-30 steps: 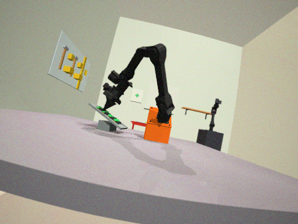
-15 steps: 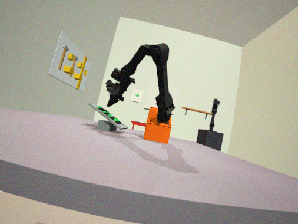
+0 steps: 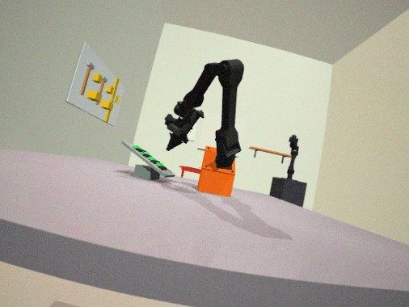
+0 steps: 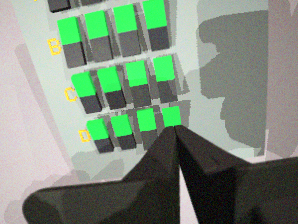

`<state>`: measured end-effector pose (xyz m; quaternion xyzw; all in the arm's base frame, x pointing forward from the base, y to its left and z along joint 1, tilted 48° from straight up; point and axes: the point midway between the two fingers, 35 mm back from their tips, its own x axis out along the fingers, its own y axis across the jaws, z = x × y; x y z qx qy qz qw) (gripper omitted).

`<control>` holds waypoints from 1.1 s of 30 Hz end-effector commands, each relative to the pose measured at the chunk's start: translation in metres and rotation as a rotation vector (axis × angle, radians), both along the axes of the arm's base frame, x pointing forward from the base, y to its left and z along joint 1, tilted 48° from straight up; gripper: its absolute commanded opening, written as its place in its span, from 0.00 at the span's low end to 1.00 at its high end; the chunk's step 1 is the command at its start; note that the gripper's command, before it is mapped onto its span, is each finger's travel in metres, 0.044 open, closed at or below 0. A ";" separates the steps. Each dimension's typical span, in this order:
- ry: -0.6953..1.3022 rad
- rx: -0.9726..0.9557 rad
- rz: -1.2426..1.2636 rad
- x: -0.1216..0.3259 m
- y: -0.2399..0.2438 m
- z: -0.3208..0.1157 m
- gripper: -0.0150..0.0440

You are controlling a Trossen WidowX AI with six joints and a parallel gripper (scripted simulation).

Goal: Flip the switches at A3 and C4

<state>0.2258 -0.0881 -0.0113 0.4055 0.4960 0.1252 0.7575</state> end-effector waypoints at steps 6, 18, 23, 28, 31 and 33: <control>-0.031 -0.025 -0.006 0.009 0.012 -0.015 0.25; -0.040 -0.023 -0.012 0.020 0.027 -0.029 0.25; -0.040 -0.023 -0.012 0.023 0.030 -0.033 0.25; -0.040 -0.023 -0.012 0.026 0.035 -0.037 0.25; -0.040 -0.023 -0.012 0.026 0.035 -0.038 0.25; -0.040 -0.023 -0.012 0.026 0.035 -0.038 0.25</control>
